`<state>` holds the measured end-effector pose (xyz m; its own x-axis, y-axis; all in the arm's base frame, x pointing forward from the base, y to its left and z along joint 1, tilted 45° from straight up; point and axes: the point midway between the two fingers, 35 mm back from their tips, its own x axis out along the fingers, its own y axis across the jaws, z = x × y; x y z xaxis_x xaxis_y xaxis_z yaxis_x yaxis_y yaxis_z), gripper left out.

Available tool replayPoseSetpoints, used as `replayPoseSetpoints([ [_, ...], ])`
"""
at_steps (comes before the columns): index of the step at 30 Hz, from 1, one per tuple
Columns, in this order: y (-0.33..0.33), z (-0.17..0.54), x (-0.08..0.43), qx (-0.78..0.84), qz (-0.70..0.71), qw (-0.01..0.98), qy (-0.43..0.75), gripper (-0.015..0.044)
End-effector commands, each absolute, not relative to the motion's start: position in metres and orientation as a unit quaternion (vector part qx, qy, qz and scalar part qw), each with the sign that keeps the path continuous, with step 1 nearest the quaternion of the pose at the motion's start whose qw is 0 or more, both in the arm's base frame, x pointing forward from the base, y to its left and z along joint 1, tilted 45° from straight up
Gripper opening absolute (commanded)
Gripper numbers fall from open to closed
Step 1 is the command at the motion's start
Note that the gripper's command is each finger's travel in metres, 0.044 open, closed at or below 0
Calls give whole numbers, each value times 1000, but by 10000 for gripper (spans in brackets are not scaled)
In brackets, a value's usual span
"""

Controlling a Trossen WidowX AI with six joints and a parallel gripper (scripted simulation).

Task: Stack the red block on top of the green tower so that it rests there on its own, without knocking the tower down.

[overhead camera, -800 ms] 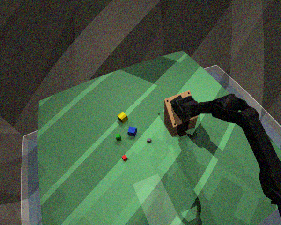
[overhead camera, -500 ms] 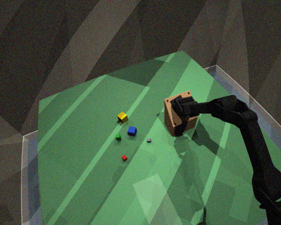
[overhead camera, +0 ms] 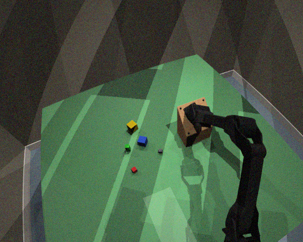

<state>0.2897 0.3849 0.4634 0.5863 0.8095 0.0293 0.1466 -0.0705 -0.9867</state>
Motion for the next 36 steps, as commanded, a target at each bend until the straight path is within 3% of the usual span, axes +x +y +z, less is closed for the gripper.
replayPoseSetpoints([
  [1, 377, 422, 321, -662, 333, 603, -296, 440],
  [10, 320, 311, 392, -591, 432, 672, -108, 440],
  [19, 241, 212, 427, -458, 479, 742, 98, 440],
  [36, 88, 61, 398, -3, 393, 782, 484, 440],
])
